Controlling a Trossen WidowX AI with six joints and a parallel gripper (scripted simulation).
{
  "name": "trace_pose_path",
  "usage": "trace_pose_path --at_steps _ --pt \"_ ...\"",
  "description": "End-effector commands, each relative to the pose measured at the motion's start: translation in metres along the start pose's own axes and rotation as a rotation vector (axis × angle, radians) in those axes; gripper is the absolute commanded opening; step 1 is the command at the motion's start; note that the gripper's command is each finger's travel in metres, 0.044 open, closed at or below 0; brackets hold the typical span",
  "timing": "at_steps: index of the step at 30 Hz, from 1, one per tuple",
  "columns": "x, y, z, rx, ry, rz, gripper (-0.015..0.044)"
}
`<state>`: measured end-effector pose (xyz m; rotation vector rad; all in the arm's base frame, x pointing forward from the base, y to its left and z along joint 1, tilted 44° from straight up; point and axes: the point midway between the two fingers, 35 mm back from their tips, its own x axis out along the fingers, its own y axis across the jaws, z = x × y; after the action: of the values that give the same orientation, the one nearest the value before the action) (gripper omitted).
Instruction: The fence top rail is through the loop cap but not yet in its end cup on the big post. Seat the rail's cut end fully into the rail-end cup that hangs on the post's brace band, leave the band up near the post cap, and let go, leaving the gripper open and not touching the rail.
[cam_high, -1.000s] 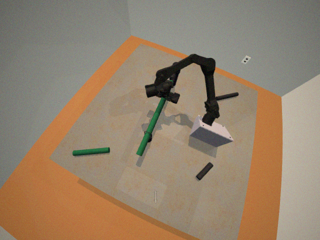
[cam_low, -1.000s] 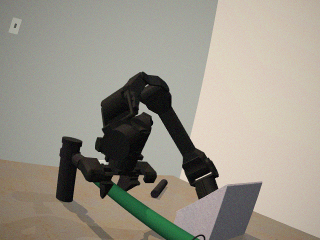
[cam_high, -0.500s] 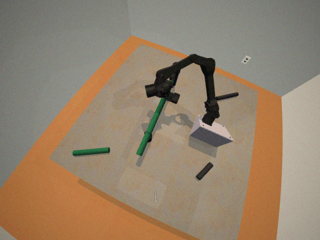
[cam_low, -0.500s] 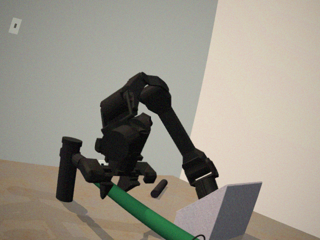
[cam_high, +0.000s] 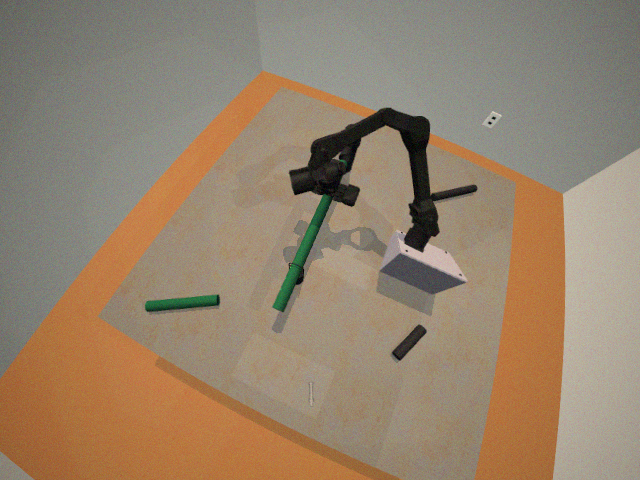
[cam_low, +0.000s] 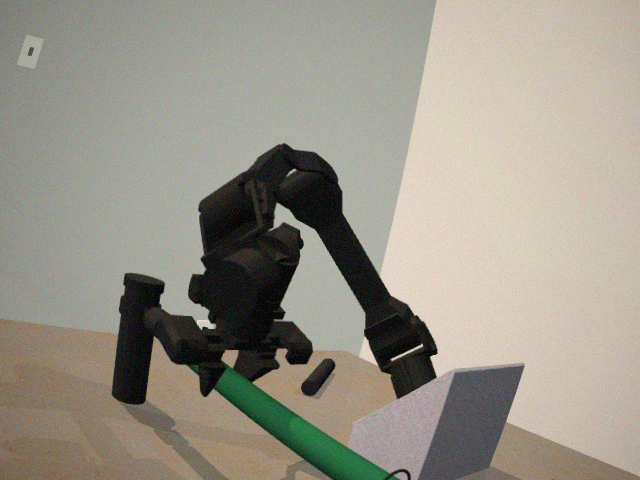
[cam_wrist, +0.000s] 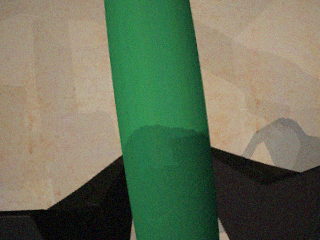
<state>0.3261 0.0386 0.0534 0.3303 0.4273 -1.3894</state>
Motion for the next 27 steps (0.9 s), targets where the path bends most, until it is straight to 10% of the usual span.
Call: trace_pose_path --at_steps 1,27 --pt "-0.006 0.004 0.002 0.004 0.0 0.014 0.0" --pt "-0.001 0.004 0.019 -0.005 -0.002 0.002 0.0"
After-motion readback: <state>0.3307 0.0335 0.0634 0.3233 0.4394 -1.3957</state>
